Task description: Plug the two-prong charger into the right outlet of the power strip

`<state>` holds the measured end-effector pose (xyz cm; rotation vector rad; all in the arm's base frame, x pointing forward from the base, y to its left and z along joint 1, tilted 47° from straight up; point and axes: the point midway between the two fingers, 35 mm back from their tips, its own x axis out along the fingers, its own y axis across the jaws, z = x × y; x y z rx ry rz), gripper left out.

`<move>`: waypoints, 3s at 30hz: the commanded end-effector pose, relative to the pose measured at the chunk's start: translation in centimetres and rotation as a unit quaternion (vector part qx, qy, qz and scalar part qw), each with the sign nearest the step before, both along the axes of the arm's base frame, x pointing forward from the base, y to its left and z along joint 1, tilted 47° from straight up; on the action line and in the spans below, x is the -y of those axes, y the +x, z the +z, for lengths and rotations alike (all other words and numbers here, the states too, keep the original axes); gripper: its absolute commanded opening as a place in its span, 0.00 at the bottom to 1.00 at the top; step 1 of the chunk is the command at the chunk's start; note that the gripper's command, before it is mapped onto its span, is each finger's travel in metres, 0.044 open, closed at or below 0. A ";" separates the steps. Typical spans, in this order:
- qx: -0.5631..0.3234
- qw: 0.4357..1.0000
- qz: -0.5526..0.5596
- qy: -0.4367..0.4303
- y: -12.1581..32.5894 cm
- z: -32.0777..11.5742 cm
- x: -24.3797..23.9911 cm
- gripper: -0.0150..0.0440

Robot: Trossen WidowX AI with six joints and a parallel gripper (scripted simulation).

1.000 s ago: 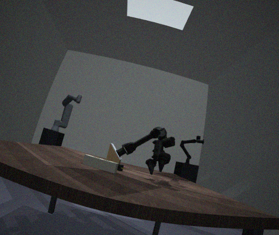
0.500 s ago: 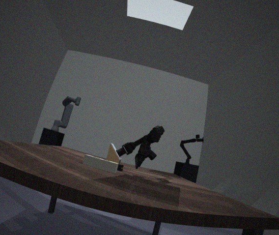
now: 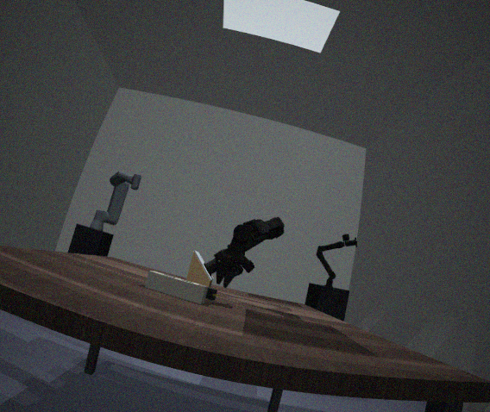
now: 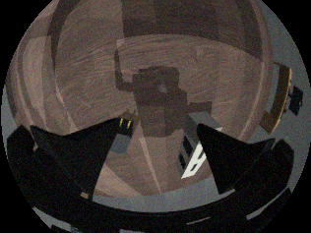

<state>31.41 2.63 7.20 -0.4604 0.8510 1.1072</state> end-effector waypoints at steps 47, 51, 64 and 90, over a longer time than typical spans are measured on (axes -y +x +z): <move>-0.156 0.982 -0.082 0.073 -6.4 -5.8 0.1 1.00; -0.156 0.982 -0.082 0.074 -6.4 -6.2 -0.4 1.00; -0.156 0.982 -0.082 0.075 -6.3 -7.3 -1.7 1.00; -0.153 0.982 -0.081 0.071 -6.3 -5.8 0.2 0.25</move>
